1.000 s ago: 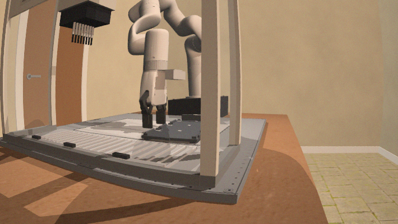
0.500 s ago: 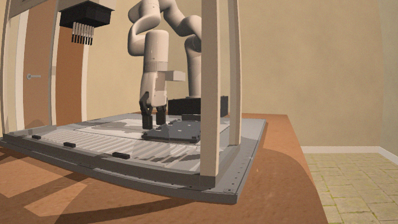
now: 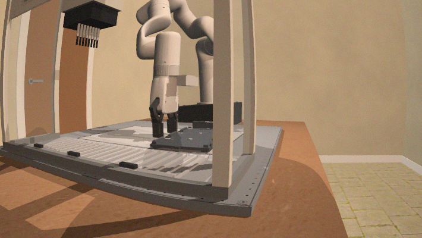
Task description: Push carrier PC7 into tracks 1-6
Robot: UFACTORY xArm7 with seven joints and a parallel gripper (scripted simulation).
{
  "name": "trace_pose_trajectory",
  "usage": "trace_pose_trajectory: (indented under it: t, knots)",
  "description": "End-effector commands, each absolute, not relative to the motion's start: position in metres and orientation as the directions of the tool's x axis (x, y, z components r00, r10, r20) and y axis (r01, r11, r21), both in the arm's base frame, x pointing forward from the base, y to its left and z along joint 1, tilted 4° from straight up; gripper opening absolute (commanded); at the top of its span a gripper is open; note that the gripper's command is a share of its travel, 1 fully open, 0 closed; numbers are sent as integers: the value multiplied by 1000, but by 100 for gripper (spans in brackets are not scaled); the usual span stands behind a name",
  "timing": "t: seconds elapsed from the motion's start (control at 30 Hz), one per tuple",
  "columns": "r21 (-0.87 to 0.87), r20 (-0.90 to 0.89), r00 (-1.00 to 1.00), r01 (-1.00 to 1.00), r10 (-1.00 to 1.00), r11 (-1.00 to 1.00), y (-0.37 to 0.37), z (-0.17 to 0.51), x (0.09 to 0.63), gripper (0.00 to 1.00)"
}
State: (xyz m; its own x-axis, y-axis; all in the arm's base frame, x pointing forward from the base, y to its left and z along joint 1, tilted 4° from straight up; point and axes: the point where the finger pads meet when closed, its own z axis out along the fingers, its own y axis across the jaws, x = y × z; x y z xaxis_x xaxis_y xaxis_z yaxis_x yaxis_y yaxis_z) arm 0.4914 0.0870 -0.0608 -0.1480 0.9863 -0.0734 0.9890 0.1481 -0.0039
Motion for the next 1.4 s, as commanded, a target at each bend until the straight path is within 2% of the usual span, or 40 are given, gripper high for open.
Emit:
trace_pose_trajectory:
  t: [0.0, 1.37]
  knots:
    - [0, -73, -148, 989, 986, 149, 90, -59, 493, 100]
    - [0, -73, -148, 989, 986, 149, 108, -61, 490, 100]
